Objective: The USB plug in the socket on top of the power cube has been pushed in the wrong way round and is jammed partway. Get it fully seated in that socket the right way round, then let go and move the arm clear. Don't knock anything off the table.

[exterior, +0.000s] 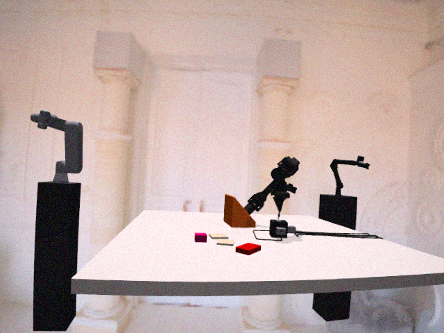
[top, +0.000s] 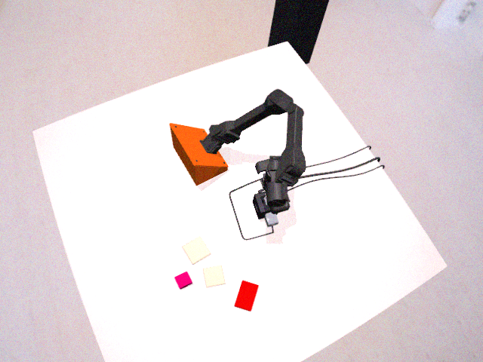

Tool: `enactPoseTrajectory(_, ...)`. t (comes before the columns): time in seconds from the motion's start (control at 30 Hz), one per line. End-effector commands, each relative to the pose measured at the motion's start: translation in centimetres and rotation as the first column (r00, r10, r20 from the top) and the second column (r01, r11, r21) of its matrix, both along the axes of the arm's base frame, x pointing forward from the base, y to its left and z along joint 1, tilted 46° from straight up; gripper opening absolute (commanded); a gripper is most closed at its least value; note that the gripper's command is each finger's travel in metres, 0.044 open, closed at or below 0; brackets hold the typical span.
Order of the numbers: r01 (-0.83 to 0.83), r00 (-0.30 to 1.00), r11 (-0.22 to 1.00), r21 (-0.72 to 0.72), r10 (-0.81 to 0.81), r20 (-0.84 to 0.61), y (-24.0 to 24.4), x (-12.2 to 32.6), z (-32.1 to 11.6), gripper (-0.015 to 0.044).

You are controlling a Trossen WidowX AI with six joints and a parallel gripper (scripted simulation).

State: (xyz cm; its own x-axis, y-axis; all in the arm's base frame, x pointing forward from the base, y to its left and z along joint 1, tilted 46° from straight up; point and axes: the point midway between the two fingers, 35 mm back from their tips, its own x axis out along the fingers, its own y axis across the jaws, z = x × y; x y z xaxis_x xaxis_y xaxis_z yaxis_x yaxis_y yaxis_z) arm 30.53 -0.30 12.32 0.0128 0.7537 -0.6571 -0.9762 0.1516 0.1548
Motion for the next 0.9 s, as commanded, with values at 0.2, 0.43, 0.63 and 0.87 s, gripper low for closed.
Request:
enactPoseTrajectory(0.2, 0.007, 1.000, 1.000, 0.011, -0.007, -0.002, 0.16, 0.08, -0.05, 0.0000)
enactPoseTrajectory(0.43, 0.007, 1.000, 1.000, 0.012, -0.007, -0.001, 0.23, 0.09, -0.10, 0.0000)
enactPoseTrajectory(0.63, 0.007, 1.000, 1.000, 0.012, -0.007, -0.001, 0.28, 0.09, -0.15, 0.0000)
enactPoseTrajectory(0.87, 0.007, 1.000, 1.000, 0.012, -0.007, -0.001, 0.34, 0.09, -0.21, 0.0000)
